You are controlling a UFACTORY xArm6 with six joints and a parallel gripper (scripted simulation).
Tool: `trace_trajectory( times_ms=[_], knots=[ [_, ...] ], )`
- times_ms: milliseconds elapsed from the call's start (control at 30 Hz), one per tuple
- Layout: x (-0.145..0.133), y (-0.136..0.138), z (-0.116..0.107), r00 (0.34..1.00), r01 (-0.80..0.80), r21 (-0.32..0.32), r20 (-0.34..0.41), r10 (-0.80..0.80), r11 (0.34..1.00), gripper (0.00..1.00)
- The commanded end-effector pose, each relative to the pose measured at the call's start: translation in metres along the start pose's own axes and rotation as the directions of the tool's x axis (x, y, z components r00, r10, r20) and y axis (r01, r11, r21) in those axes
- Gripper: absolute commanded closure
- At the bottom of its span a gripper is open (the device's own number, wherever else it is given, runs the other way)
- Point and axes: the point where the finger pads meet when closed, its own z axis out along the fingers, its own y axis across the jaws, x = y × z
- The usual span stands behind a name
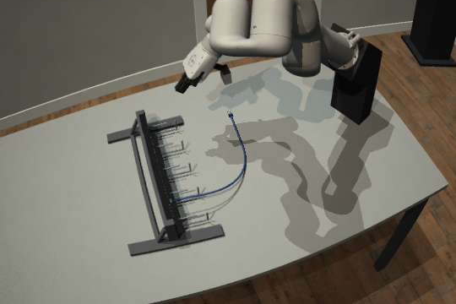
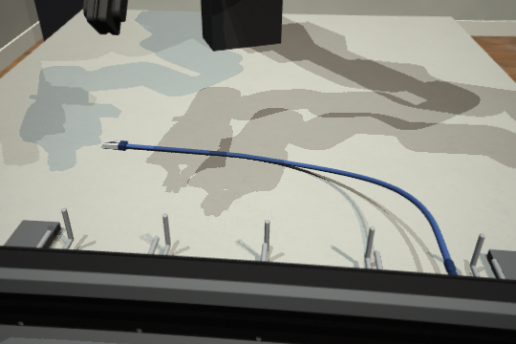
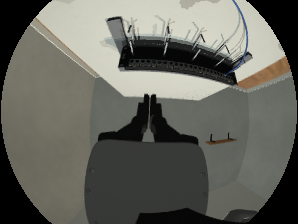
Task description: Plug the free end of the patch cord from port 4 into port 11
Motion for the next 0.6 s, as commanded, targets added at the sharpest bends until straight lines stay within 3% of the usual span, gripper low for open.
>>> trace_trajectory(
  times_ms=[0,300,567],
  knots=[
    [-0.001,-0.008,0.002,1.000,0.004,-0.008,0.002,-0.004,1.000,1.00],
    [-0.001,-0.011,0.003,1.000,0.004,-0.008,0.003,-0.004,1.000,1.00],
    [-0.001,-0.011,0.023,1.000,0.004,-0.008,0.003,-0.004,1.000,1.00]
  ],
)
